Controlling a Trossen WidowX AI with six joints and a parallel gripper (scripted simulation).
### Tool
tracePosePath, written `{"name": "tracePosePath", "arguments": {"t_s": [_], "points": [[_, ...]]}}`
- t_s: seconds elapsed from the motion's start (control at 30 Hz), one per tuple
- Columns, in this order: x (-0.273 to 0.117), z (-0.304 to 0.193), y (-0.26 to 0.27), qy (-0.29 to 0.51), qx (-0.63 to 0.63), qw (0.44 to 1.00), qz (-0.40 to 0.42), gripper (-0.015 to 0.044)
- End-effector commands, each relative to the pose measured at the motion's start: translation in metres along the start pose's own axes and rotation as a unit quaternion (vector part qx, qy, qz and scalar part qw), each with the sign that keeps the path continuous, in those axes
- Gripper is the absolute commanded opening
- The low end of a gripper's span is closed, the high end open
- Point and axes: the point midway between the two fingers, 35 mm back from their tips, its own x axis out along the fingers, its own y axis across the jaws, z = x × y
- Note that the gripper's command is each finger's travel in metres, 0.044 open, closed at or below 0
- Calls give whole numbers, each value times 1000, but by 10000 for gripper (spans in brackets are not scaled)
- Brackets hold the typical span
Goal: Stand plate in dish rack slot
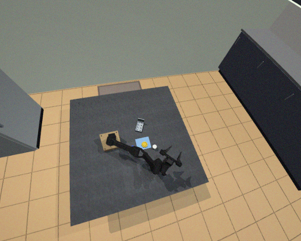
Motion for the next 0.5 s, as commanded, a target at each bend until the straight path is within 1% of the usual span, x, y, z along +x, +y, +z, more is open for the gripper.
{"name": "tracePosePath", "arguments": {"t_s": [0.0, 0.17, 0.47], "points": [[0, 0, 0, 0, -2, 1000, -1, 400], [-3, 1, -6, 10, -55, 998, -18, 400], [-48, 37, -26, 40, -188, 977, -88, 400]]}}
